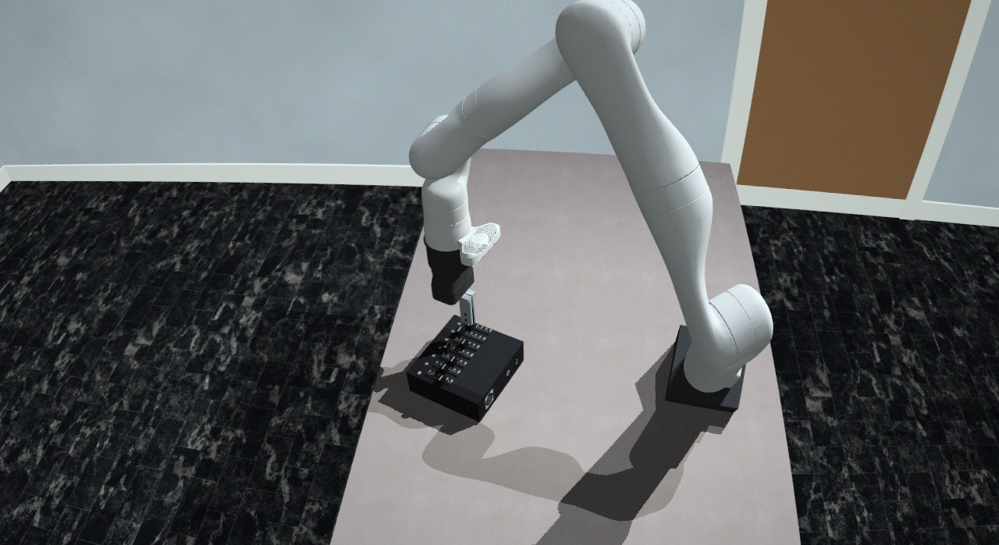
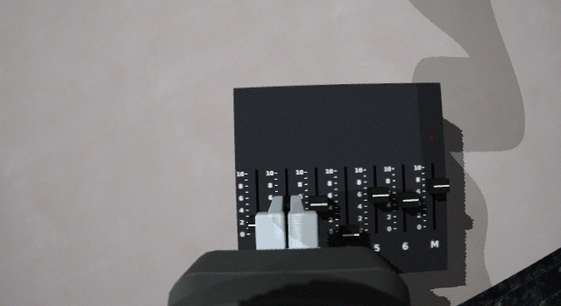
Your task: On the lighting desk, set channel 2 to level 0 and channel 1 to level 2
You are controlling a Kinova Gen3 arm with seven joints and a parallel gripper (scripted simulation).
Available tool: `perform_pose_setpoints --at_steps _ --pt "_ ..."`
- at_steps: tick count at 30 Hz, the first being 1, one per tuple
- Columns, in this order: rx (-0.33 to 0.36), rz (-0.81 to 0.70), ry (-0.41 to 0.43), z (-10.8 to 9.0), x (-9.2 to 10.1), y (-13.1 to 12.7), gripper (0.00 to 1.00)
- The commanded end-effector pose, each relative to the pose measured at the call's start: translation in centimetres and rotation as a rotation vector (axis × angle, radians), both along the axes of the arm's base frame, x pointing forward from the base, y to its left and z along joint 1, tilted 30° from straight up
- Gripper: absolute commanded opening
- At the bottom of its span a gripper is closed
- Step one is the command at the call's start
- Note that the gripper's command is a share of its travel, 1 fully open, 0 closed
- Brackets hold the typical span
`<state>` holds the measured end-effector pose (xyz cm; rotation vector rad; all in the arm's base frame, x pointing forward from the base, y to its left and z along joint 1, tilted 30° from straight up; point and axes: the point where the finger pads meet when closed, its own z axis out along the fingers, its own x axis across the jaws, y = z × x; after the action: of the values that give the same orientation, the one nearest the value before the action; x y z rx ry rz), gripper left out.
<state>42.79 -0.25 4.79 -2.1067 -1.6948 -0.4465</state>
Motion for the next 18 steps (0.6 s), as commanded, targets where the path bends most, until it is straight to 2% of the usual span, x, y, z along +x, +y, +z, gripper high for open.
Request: perform_pose_setpoints --at_steps 1,5,6,13,18 --pt "-0.001 -0.001 -0.002 0.1 0.1 -0.1 0.00" --pt "-0.001 -0.001 -0.002 0.1 0.1 -0.1 0.00" --pt "-0.001 -0.001 -0.002 0.1 0.1 -0.1 1.00" --pt "-0.001 -0.001 -0.002 0.5 0.1 -0.3 1.00" --pt "-0.001 -0.001 -0.002 1.9 0.1 -1.1 1.00"
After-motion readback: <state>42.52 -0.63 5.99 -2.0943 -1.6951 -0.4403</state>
